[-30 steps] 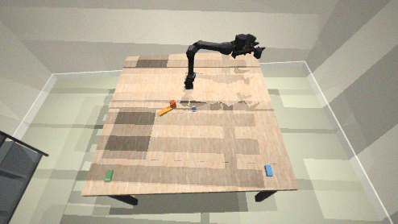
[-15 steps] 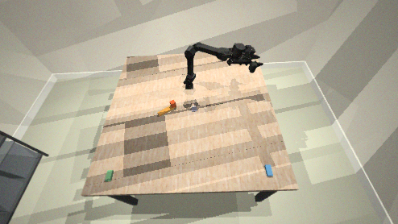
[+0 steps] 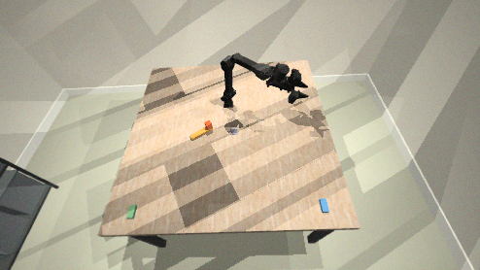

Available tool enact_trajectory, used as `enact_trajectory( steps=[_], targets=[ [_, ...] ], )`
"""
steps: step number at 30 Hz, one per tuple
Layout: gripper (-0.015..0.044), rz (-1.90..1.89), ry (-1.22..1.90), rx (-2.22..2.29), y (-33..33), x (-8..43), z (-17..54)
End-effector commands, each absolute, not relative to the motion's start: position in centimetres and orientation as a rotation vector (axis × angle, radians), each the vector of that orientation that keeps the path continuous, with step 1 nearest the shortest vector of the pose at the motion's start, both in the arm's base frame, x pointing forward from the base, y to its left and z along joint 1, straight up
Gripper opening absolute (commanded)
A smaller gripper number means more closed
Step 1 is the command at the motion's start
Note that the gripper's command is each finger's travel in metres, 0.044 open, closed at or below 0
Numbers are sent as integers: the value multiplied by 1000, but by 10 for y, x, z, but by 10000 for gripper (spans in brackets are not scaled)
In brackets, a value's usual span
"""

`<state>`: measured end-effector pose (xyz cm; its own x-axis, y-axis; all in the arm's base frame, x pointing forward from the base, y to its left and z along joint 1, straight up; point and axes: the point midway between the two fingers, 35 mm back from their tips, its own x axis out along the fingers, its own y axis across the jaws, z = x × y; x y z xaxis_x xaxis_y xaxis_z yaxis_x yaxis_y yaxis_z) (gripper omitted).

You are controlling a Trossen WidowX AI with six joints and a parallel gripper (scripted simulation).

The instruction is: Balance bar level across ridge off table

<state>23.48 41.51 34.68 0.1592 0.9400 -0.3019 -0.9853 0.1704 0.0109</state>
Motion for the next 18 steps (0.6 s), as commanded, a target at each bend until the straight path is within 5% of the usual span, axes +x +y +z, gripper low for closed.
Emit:
enact_trajectory(
  steps=[1,18],
  targets=[
    [315,1326,316,-204,401,255,335],
    [315,975,571,-125,308,343,293]
  ],
)
